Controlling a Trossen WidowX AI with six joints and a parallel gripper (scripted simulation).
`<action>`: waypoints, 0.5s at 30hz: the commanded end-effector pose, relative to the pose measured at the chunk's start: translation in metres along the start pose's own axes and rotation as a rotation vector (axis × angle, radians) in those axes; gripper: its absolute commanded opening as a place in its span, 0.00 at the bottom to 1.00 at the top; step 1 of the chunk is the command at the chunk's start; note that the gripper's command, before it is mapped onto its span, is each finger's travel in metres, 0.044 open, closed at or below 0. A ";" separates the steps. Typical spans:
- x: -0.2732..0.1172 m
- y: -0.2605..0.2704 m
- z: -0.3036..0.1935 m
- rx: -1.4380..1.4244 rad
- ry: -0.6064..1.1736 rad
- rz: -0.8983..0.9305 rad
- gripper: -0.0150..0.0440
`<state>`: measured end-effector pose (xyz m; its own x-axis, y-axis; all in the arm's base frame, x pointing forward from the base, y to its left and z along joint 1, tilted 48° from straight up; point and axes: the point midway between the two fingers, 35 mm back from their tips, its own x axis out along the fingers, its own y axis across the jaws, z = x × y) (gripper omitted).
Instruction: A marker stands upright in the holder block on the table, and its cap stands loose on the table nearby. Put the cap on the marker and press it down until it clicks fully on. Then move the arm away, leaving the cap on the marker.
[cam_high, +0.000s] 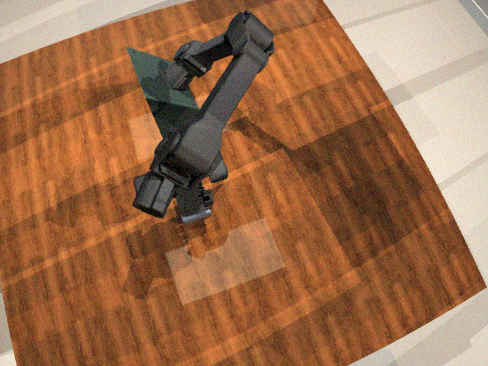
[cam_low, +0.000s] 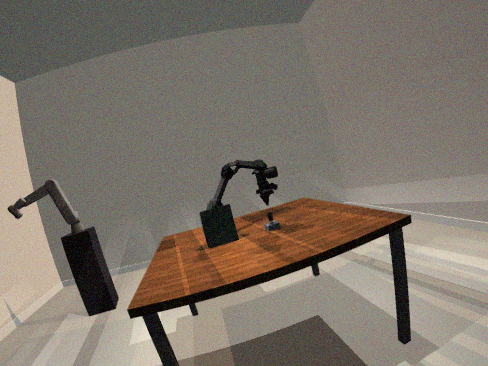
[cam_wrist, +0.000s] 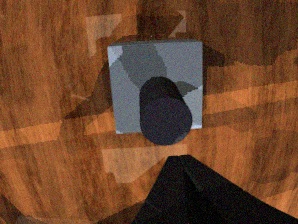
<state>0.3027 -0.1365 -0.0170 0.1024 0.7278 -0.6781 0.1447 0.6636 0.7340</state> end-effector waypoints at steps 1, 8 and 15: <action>-0.044 -0.002 -0.003 0.000 -0.013 -0.006 0.25; -0.044 -0.002 -0.003 0.000 -0.013 -0.006 0.39; -0.044 -0.002 -0.003 0.000 -0.013 -0.006 0.70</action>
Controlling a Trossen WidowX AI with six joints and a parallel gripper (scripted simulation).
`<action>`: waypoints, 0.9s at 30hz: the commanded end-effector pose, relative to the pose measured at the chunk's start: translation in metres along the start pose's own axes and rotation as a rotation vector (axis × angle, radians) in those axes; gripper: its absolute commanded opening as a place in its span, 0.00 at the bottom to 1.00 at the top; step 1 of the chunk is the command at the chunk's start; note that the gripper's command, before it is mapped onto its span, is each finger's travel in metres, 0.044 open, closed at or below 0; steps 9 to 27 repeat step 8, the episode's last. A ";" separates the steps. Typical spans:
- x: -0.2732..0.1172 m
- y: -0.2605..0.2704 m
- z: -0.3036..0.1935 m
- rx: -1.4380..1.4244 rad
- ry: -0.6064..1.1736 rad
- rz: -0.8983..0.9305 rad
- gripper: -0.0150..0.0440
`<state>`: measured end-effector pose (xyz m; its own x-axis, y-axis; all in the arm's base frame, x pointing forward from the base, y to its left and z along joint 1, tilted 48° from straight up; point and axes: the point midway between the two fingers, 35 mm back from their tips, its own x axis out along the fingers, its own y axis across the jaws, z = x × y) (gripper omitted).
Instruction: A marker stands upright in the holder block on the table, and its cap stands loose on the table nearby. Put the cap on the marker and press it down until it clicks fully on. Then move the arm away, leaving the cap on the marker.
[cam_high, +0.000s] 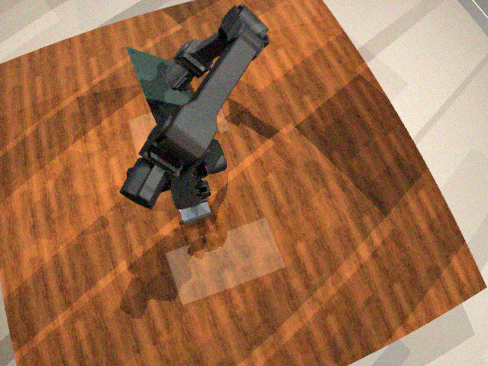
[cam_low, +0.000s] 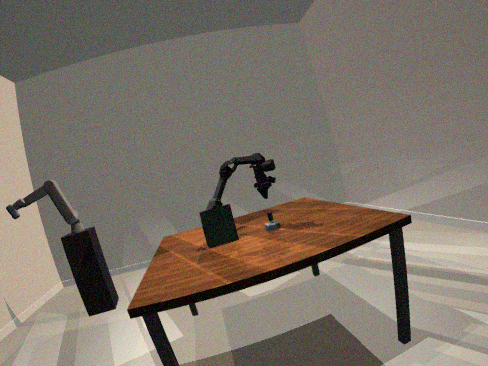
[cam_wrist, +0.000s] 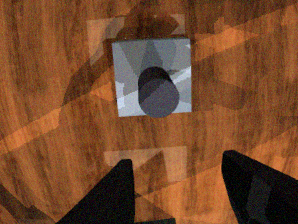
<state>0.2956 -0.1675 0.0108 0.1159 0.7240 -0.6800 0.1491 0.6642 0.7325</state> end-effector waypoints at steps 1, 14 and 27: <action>-0.002 -0.001 0.000 -0.004 0.001 -0.004 0.74; -0.002 -0.001 0.000 -0.004 0.001 -0.004 1.00; -0.002 -0.001 0.000 -0.004 0.001 -0.004 1.00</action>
